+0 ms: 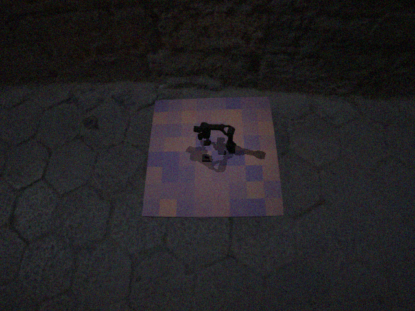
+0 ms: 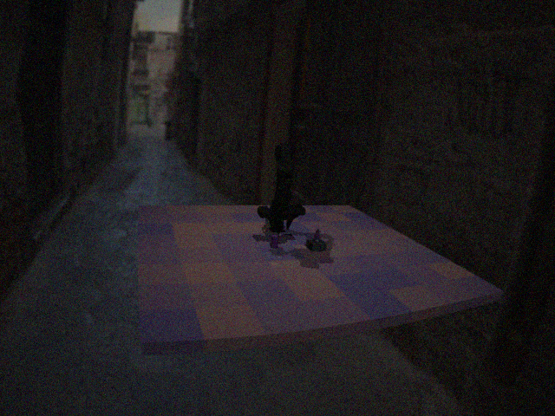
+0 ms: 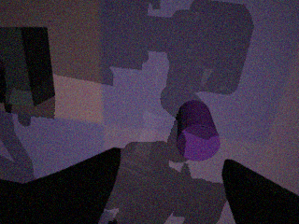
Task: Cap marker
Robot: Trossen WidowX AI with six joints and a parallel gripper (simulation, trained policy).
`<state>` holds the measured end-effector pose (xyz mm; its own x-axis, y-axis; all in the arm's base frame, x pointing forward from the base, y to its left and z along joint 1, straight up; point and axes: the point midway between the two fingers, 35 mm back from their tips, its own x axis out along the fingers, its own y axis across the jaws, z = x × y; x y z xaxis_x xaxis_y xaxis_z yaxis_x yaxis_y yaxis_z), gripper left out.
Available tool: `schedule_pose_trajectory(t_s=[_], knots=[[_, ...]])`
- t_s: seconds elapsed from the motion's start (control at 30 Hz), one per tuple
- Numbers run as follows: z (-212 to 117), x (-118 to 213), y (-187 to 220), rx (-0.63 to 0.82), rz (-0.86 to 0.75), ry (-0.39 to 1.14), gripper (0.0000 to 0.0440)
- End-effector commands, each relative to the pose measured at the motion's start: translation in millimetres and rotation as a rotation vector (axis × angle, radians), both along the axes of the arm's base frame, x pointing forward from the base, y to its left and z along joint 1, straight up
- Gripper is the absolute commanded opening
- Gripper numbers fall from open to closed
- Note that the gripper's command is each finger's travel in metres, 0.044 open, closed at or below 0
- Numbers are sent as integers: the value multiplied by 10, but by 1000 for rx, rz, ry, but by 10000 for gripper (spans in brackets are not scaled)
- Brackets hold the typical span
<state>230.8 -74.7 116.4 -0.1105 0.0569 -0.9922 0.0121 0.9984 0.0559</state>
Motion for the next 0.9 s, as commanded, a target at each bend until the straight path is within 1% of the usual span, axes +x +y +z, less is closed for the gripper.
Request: schedule_pose_trajectory(t_s=[0.0,0.37,0.67,0.73,0.87], knots=[[-114,-38,-8,22,10,26,288],[-425,-91,-60,54,56,61,261],[-572,-128,-89,47,112,68,226],[-584,-129,-96,41,122,66,203],[-536,-102,-108,22,143,46,102]])
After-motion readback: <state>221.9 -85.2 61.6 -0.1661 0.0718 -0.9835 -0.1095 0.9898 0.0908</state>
